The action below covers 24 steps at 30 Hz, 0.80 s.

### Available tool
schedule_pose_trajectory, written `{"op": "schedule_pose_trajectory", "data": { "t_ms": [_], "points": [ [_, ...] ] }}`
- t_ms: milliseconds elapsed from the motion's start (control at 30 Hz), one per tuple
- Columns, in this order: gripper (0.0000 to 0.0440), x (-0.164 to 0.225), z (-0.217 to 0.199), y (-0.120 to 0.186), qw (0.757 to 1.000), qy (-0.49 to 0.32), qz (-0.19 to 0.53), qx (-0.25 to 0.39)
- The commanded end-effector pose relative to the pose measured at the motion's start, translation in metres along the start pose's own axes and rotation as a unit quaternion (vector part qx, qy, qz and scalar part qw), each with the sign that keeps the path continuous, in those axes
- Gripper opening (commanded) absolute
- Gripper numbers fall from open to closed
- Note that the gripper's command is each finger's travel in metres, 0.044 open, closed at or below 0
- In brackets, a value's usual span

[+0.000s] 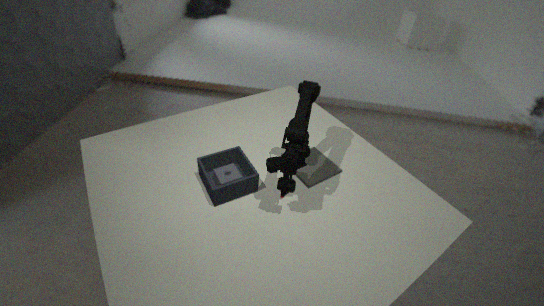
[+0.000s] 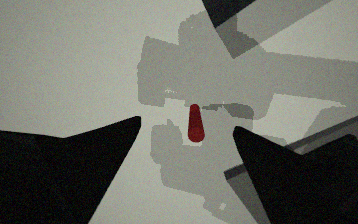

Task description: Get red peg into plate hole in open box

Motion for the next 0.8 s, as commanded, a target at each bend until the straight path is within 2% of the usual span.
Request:
{"op": "schedule_pose_trajectory", "data": {
  "t_ms": [0, 133, 200, 667, 733, 767],
  "points": [
    [0.0440, 0.002, 0.000, -0.017, 1.000, 0.002, -0.005, 0.008],
    [0.0438, 0.002, 0.000, -0.032, 1.000, 0.007, -0.010, 0.013],
    [0.0415, 0.002, 0.000, -0.039, 1.000, 0.010, -0.010, 0.018],
    [0.0050, 0.002, -0.008, -0.063, 0.998, 0.009, 0.006, 0.067],
    [0.0008, 0.002, -0.009, -0.063, 0.997, 0.009, 0.007, 0.074],
    [0.0000, 0.002, -0.009, -0.063, 0.997, 0.010, 0.007, 0.078]
  ]
}}
Point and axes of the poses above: the point midway between the two fingers, 35 mm back from their tips, its own y axis back along the fingers, its own z axis across the jaws, x = y × z, the point moved 3 cm from there along y, back along the fingers, and after that the axes turned 9 degrees about y, right-handed, at the moved point
